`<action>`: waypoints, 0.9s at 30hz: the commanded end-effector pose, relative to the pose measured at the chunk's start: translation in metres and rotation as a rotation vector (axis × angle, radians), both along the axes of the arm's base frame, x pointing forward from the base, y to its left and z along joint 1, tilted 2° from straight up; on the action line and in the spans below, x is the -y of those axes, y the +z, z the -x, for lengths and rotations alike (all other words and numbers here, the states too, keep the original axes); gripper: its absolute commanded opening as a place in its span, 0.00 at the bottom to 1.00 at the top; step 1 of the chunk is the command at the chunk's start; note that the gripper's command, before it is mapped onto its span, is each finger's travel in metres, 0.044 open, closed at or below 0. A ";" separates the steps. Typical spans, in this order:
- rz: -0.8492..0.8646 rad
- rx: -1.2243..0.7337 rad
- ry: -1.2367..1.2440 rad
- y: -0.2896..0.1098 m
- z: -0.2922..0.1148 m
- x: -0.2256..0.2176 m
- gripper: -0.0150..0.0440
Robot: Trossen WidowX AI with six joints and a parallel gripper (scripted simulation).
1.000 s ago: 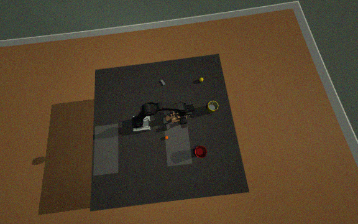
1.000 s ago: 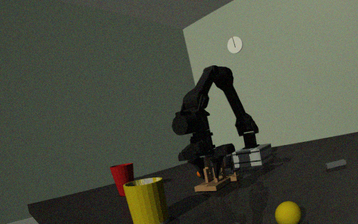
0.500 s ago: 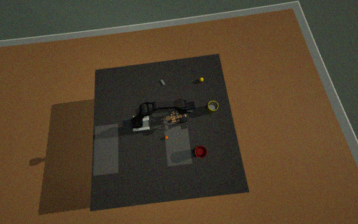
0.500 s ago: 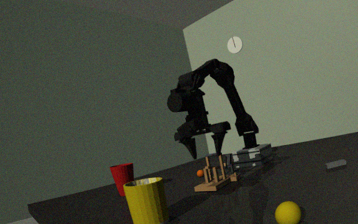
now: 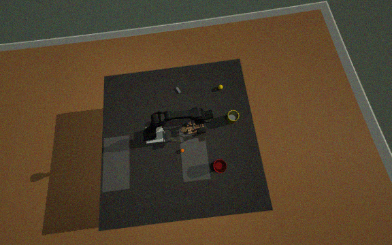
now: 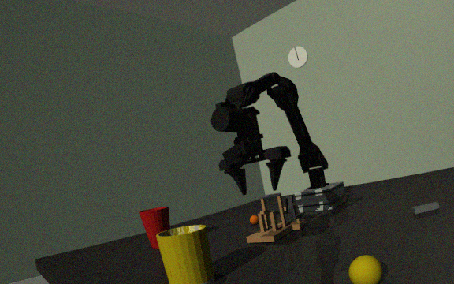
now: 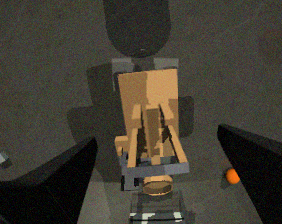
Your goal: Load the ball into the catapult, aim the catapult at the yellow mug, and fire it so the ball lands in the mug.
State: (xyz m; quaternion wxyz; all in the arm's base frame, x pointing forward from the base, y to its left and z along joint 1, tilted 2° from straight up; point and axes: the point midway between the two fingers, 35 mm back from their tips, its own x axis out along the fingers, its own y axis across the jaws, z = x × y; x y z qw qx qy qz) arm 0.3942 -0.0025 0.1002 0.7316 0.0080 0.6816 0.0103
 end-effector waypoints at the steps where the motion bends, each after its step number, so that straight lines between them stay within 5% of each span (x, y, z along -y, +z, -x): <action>1: -0.003 -0.020 0.003 -0.034 0.002 -0.001 1.00; 27: -0.003 -0.020 0.003 -0.070 0.000 -0.002 1.00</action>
